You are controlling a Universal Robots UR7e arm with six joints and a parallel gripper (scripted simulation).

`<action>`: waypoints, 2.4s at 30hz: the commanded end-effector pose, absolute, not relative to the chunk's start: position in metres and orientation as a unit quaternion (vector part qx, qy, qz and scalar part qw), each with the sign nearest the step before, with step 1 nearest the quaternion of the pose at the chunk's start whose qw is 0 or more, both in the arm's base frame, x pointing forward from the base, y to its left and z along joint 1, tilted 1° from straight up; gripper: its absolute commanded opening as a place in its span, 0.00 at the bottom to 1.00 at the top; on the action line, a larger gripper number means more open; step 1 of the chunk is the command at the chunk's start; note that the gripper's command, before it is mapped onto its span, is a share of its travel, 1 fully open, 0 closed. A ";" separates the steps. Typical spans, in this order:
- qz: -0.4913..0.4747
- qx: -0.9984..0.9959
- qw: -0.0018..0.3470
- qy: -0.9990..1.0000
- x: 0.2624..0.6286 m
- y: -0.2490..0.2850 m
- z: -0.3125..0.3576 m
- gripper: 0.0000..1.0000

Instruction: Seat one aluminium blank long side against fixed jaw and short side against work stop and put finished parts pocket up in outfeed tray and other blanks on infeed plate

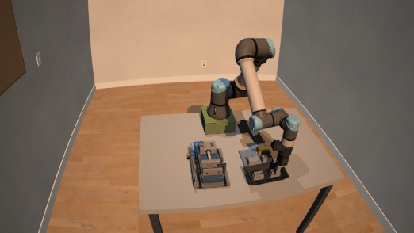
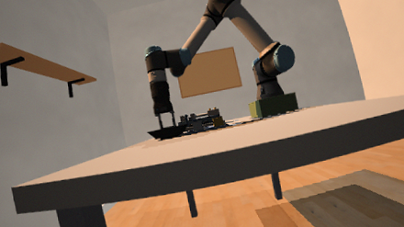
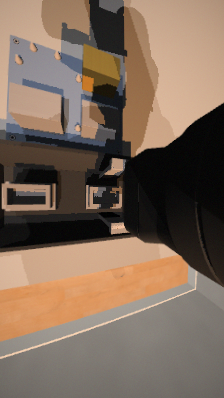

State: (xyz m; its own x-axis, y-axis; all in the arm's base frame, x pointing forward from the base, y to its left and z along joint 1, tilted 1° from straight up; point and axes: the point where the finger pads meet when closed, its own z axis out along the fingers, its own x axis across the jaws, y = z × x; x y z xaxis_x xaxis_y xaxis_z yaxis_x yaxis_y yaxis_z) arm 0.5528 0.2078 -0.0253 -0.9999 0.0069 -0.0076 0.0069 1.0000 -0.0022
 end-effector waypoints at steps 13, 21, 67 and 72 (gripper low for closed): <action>-0.001 0.004 0.008 1.000 0.555 0.208 0.043 1.00; -0.001 0.004 0.008 1.000 0.554 0.208 0.088 1.00; -0.001 0.004 0.007 1.000 0.553 0.208 0.116 0.00; -0.001 0.004 0.007 1.000 0.553 0.208 0.116 0.00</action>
